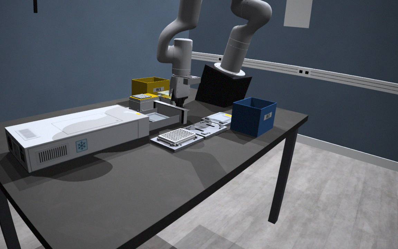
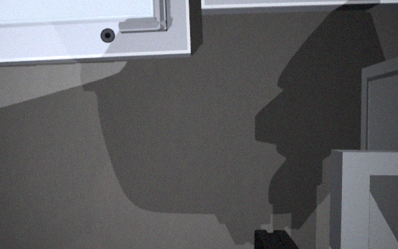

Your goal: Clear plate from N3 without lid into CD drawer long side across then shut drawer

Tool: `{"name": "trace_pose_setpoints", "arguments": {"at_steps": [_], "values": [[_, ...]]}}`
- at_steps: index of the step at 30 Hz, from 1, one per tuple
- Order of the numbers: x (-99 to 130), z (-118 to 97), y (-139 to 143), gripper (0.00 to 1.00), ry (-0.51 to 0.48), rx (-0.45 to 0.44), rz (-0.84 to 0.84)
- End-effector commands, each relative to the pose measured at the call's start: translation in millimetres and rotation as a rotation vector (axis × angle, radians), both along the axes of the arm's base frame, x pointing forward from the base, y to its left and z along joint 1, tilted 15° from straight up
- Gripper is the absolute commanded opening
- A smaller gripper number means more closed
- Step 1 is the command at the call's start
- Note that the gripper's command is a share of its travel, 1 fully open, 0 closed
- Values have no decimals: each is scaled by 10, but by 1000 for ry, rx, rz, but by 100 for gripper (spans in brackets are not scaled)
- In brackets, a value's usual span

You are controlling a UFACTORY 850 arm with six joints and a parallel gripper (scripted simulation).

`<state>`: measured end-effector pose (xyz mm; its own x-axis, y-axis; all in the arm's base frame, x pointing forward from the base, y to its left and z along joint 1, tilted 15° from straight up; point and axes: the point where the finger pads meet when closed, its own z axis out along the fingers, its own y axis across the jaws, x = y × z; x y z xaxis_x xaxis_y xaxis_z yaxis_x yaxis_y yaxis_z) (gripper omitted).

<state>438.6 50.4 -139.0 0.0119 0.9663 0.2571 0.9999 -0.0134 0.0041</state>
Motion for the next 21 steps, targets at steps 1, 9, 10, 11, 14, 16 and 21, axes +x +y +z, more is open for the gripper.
{"name": "trace_pose_setpoints", "arguments": {"at_steps": [1, 9, 10, 11, 14, 16, 21], "values": [[75, 4, -2, 0, 0, 1, 0], [176, 5, -4, 0, 0, 1, 0], [192, 5, -4, 0, 0, 1, 0], [209, 5, -4, 0, 0, 1, 0], [259, 5, -5, 0, 0, 1, 0], [292, 5, -5, 0, 0, 1, 0], [332, 6, -6, 0, 0, 1, 0]]}}
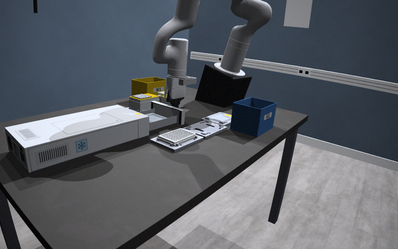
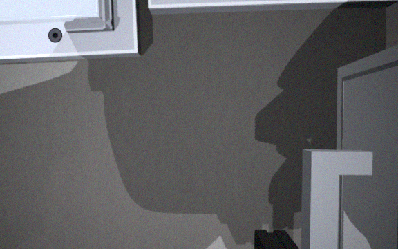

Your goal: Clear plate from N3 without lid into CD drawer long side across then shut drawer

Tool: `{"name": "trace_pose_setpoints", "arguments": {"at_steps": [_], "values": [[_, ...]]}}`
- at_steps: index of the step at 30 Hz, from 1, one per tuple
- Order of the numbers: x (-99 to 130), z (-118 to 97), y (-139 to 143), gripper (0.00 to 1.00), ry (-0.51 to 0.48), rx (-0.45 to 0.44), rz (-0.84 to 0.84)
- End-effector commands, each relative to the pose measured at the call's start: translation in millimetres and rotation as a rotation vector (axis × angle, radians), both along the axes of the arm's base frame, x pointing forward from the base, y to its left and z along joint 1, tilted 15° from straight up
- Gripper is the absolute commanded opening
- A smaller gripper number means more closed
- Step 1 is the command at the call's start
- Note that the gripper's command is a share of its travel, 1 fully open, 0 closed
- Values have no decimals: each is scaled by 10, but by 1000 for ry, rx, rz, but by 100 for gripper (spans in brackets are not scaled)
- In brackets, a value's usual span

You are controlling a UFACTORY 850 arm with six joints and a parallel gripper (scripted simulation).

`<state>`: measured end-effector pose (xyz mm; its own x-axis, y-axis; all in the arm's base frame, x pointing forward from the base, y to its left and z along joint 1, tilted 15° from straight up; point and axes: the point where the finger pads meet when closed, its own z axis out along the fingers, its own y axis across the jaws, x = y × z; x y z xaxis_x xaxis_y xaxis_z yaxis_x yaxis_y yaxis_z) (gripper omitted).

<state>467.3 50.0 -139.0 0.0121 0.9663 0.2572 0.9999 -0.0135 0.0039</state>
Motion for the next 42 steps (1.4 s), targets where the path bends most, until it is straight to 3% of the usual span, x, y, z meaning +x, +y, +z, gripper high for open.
{"name": "trace_pose_setpoints", "arguments": {"at_steps": [1, 42], "values": [[62, 6, -2, 0, 0, 1, 0], [602, 8, -9, 0, 0, 1, 0]]}}
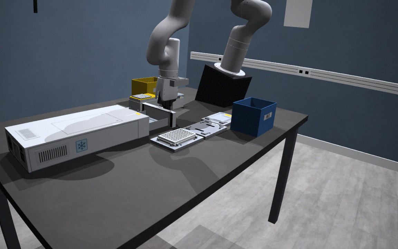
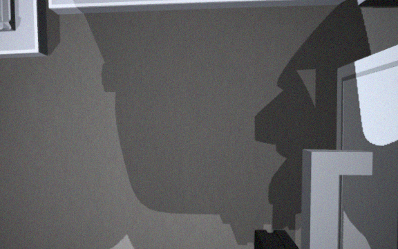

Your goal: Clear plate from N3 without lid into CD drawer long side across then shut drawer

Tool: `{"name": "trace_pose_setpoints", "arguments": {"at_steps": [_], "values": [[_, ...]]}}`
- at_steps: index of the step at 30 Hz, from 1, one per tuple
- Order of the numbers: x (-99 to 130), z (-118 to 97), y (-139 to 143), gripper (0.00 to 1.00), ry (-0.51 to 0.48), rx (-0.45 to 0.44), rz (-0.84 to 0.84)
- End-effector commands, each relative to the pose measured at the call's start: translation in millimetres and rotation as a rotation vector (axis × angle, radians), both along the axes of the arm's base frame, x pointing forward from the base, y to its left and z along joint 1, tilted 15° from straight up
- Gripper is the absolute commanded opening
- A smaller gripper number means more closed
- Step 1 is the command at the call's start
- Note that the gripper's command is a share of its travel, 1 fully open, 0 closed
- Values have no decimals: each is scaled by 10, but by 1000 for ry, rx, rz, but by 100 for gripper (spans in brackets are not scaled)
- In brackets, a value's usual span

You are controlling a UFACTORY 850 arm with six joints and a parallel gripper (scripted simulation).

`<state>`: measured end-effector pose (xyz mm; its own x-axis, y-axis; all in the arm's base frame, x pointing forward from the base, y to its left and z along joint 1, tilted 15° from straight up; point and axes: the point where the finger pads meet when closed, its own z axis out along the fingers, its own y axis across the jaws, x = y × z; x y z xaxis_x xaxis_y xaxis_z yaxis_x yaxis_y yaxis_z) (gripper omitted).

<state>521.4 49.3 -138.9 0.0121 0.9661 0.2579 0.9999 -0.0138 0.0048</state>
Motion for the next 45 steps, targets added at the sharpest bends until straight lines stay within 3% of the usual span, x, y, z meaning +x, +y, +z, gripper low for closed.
{"name": "trace_pose_setpoints", "arguments": {"at_steps": [1, 45], "values": [[78, 7, -3, 0, 1, 0, 0], [685, 10, -11, 0, 1, 0, 0]]}}
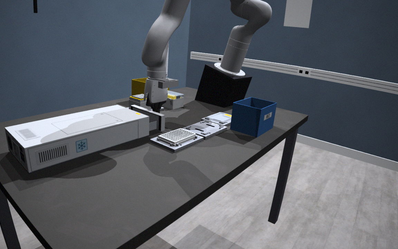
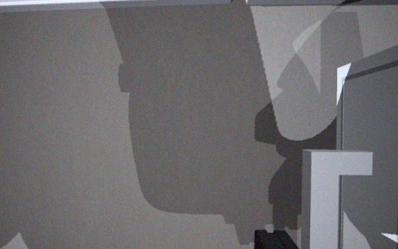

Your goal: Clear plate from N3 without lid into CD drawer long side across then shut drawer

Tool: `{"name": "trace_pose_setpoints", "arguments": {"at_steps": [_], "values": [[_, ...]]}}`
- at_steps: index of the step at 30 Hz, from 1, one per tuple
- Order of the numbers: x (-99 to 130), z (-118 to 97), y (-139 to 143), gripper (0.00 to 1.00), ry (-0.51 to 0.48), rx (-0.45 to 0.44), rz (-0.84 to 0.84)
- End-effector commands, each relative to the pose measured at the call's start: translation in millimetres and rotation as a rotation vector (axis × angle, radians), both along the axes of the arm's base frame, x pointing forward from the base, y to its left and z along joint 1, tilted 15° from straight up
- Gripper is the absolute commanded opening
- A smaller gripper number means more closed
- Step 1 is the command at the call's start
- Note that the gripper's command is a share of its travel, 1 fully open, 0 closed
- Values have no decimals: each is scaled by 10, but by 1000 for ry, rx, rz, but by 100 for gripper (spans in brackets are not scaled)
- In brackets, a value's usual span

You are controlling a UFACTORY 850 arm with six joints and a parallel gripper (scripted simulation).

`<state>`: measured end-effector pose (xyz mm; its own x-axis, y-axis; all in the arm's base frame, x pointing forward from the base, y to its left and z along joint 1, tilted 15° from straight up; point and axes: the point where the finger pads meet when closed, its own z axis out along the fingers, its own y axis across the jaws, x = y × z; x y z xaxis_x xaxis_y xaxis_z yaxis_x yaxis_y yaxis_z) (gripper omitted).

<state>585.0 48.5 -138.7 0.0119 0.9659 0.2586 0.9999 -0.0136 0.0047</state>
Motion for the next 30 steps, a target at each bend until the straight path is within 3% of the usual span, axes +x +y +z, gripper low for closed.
{"name": "trace_pose_setpoints", "arguments": {"at_steps": [1, 30], "values": [[49, 9, -2, 0, 0, -1, 0], [462, 11, -8, 0, 0, -1, 0]]}}
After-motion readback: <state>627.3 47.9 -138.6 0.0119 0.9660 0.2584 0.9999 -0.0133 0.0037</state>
